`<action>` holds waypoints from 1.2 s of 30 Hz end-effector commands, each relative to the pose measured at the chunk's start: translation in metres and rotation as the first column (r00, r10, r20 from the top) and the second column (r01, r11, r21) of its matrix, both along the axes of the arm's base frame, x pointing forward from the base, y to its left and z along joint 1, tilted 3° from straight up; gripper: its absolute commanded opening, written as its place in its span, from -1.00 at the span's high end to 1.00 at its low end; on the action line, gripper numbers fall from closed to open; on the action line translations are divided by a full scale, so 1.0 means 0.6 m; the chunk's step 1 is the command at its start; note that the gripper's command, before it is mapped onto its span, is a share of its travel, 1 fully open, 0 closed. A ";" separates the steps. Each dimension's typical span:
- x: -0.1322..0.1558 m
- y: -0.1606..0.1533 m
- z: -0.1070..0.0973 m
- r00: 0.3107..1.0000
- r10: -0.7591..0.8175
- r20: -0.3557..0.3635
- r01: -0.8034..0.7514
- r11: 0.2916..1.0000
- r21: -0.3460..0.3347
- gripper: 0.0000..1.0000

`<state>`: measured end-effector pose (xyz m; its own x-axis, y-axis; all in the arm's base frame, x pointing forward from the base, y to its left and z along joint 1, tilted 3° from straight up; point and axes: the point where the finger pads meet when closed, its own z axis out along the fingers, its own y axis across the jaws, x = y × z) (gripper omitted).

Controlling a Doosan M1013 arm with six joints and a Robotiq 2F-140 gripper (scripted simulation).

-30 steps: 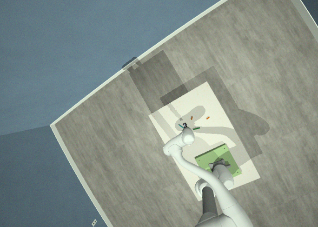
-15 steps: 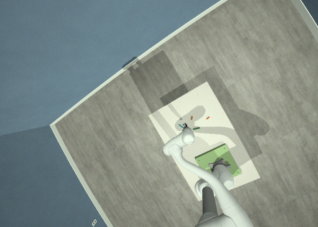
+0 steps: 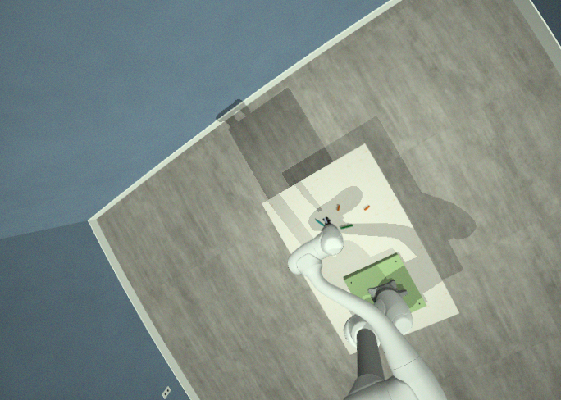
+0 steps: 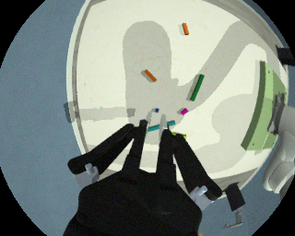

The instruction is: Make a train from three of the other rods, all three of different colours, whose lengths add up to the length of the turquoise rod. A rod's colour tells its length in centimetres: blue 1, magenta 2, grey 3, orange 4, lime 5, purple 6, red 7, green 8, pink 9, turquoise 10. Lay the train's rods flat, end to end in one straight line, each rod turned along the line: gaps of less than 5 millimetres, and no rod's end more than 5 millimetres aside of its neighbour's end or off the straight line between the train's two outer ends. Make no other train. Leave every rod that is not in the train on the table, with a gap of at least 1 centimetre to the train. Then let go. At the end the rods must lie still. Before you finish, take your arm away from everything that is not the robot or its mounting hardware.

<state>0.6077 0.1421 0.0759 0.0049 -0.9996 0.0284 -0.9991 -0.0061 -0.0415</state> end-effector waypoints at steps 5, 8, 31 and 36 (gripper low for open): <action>0.000 0.000 -0.005 1.000 0.000 0.000 0.000 1.000 0.000 0.71; 0.000 0.000 -0.009 1.000 0.000 0.000 0.000 1.000 0.000 0.71; 0.002 -0.002 -0.054 1.000 0.000 0.000 0.000 1.000 0.000 0.71; 0.003 -0.002 -0.066 1.000 0.000 0.000 0.000 1.000 0.000 0.71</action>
<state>0.6093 0.1408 0.0391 0.0052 -0.9996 0.0282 -0.9991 -0.0064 -0.0413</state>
